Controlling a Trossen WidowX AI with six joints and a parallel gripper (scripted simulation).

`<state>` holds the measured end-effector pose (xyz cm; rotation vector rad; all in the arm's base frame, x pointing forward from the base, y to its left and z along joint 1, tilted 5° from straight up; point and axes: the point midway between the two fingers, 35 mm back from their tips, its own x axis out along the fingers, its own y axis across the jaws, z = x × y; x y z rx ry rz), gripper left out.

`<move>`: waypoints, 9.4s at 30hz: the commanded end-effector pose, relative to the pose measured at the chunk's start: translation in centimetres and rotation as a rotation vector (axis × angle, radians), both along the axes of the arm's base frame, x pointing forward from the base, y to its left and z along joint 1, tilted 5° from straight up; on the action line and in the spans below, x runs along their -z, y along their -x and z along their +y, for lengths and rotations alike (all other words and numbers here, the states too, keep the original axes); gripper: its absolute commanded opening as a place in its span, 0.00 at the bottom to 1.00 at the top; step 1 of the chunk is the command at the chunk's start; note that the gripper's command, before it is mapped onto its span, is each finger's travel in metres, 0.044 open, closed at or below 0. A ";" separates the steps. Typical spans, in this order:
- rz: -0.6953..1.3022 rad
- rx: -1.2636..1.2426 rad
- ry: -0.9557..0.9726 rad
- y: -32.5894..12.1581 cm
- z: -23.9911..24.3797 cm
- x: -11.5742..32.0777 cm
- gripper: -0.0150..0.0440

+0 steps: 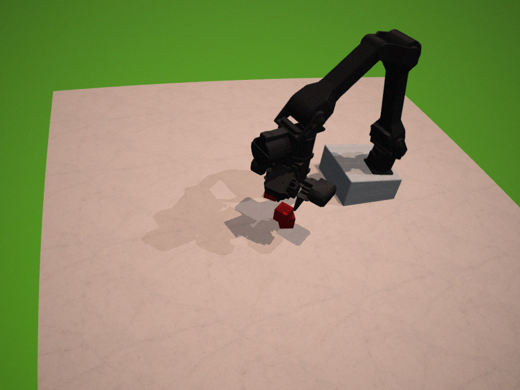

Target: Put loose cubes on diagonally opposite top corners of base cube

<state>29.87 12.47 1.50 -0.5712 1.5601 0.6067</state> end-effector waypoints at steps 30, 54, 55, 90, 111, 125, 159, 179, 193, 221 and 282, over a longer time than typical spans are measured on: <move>-0.014 -0.230 -0.014 -0.2 -10.9 -5.2 0.70; -0.014 -0.241 -0.015 0.4 -11.5 2.3 0.70; -0.014 -0.241 -0.015 0.4 -11.5 2.4 0.70; -0.047 -0.246 0.000 -0.2 -11.6 4.9 0.43; -0.055 -0.247 0.003 -0.9 -11.6 2.0 0.43; -0.044 -0.246 -0.002 -0.9 -11.6 0.1 0.43; -0.018 -0.241 -0.013 -0.3 -11.5 -4.6 0.43; -0.015 -0.139 -0.011 0.5 -7.8 -5.0 0.43; -0.014 -0.015 -0.007 1.9 -3.4 -4.5 0.43; -0.013 0.018 -0.005 2.7 -2.5 -1.1 0.43; -0.014 0.013 -0.004 2.6 -2.5 0.0 0.60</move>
